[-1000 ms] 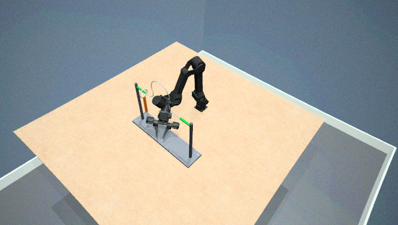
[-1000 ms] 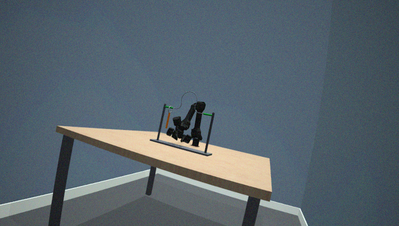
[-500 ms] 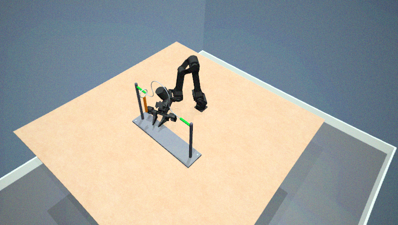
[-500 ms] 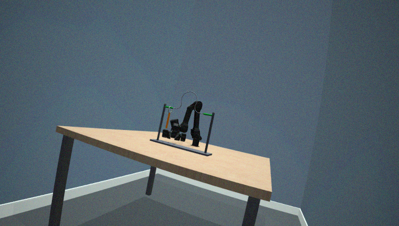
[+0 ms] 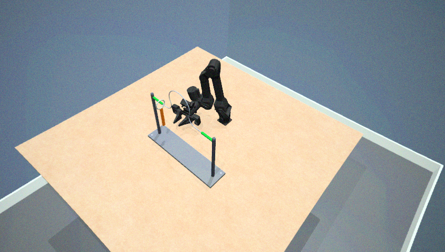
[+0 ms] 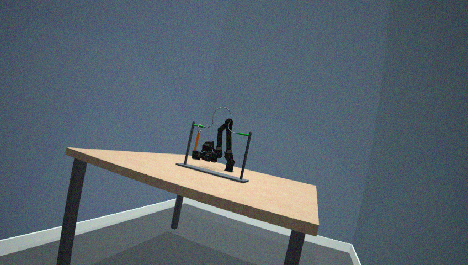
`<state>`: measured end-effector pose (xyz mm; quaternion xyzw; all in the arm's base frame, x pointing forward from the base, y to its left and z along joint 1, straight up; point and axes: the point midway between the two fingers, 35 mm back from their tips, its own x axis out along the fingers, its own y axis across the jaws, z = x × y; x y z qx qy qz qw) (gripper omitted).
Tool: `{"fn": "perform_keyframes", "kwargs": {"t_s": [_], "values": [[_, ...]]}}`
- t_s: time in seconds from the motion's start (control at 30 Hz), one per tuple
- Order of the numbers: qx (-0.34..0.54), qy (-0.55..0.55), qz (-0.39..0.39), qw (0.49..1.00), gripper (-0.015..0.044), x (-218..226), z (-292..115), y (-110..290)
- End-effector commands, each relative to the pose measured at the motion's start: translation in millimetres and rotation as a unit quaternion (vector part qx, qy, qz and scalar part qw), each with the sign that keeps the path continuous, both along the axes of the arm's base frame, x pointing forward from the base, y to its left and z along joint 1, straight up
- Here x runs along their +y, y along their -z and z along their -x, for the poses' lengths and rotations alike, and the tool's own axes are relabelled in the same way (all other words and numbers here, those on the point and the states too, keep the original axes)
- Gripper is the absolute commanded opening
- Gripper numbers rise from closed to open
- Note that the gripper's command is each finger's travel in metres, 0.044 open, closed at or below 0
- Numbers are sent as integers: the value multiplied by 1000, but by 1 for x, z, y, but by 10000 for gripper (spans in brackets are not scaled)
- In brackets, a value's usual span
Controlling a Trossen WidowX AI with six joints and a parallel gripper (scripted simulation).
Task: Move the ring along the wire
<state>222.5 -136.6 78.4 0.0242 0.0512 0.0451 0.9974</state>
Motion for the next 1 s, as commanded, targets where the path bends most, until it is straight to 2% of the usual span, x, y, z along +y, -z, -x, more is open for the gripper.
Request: {"fn": "perform_keyframes", "kwargs": {"t_s": [0.0, 0.2, 0.6, 0.97], "values": [[-12, 31, -15, 999, 160, -3, 20, -4], [-17, 43, -15, 999, 160, -5, 25, -7], [-55, 56, 30, 996, 160, -5, -22, -54], [-56, 56, 31, 996, 160, -6, -32, -56]]}}
